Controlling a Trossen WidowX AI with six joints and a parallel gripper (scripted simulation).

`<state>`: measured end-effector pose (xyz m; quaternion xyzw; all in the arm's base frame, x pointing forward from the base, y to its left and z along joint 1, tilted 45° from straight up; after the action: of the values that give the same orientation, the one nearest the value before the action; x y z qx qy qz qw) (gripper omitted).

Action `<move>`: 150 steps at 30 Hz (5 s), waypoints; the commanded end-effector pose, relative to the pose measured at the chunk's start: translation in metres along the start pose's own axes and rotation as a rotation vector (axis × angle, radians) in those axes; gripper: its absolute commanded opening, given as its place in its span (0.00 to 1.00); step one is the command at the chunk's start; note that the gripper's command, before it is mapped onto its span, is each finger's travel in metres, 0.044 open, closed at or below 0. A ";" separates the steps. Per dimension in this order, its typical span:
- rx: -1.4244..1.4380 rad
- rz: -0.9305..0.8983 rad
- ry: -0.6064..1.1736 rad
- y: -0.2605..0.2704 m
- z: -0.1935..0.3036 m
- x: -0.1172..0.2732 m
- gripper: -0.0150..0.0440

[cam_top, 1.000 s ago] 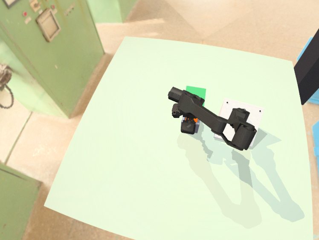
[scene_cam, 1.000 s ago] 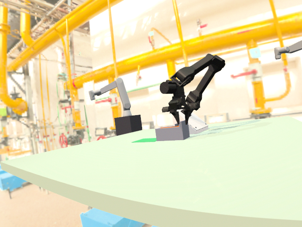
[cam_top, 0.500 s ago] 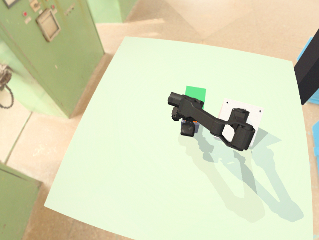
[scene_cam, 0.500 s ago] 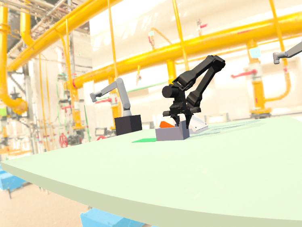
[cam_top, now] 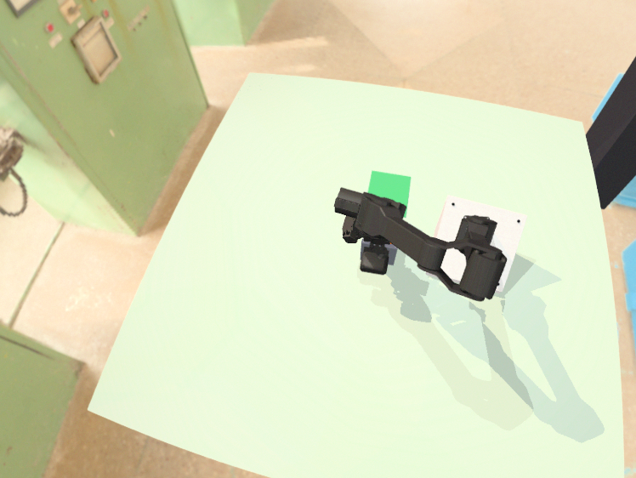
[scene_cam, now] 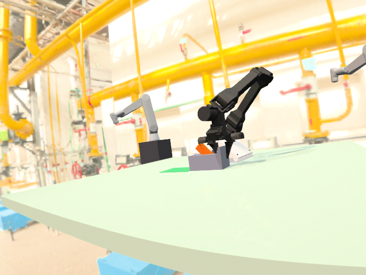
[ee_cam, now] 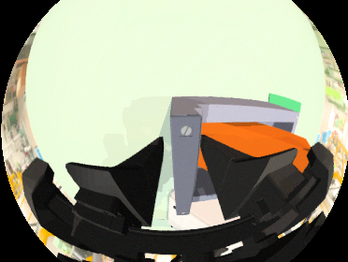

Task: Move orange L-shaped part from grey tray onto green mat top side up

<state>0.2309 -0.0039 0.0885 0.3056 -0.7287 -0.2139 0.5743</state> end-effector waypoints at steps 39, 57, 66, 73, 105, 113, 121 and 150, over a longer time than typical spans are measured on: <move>-0.011 0.010 -0.008 -0.001 -0.002 0.105 0.56; -0.011 0.010 -0.008 -0.001 -0.002 0.105 0.56; -0.494 0.012 -0.005 -0.025 -0.002 0.107 0.73; -1.297 0.012 -0.001 -0.065 0.004 0.109 0.73; -1.581 0.011 0.001 -0.080 0.007 0.063 0.73; -1.581 0.010 0.001 -0.080 0.007 0.050 0.73; -1.580 0.009 0.002 -0.079 0.008 0.037 0.73; -1.572 0.015 -0.003 -0.078 0.007 0.034 0.25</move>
<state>0.2345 -0.0834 0.0580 -0.1961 -0.3657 -0.6636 0.6225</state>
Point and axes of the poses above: the point midway between the two fingers, 35 mm back from their tips, its own x axis back along the fingers, its own y axis across the jaws, z = x × y, the point moved 8 cm from there along x, back along the fingers, and after that the axes turned 13 degrees about x, right-handed, at the moved point
